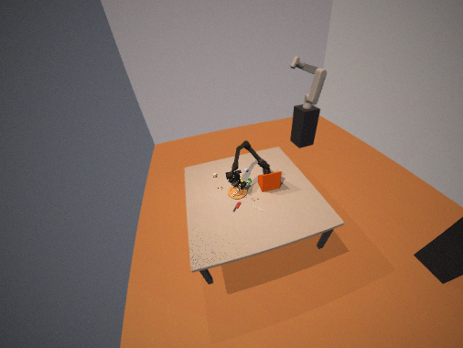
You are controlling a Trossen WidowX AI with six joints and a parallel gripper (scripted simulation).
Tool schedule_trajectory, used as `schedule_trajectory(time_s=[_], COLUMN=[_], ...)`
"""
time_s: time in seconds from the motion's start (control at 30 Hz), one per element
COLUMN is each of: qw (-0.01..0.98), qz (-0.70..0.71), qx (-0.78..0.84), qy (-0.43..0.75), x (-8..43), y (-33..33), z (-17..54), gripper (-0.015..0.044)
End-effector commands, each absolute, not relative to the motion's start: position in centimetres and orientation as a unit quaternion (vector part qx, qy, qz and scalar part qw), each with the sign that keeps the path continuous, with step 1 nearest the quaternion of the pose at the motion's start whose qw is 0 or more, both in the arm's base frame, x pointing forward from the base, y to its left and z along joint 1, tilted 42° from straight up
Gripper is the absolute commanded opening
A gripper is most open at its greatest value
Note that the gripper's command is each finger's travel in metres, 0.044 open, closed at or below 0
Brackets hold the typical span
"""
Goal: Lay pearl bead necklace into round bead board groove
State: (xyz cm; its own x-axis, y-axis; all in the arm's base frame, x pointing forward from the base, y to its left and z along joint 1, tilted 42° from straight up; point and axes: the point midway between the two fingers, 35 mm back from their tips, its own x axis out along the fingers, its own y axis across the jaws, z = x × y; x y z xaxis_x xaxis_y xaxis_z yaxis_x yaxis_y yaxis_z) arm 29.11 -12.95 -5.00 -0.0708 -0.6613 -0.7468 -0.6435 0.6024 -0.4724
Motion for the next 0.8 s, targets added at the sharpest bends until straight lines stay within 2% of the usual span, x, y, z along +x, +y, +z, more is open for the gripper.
schedule_trajectory(time_s=[0.0,0.23,0.53,0.77], qw=[0.516,0.521,0.524,0.524], qz=[-0.011,-0.012,-0.019,-0.019], qx=[-0.445,-0.442,-0.438,-0.438], qy=[0.731,0.730,0.730,0.730], x=[29.1,32.5,36.6,36.6], y=[-13.0,-10.2,-5.1,-5.3], z=[-4.9,-6.1,-8.2,-8.6], gripper=[0.0440,0.0256,0.0250,0.0250])
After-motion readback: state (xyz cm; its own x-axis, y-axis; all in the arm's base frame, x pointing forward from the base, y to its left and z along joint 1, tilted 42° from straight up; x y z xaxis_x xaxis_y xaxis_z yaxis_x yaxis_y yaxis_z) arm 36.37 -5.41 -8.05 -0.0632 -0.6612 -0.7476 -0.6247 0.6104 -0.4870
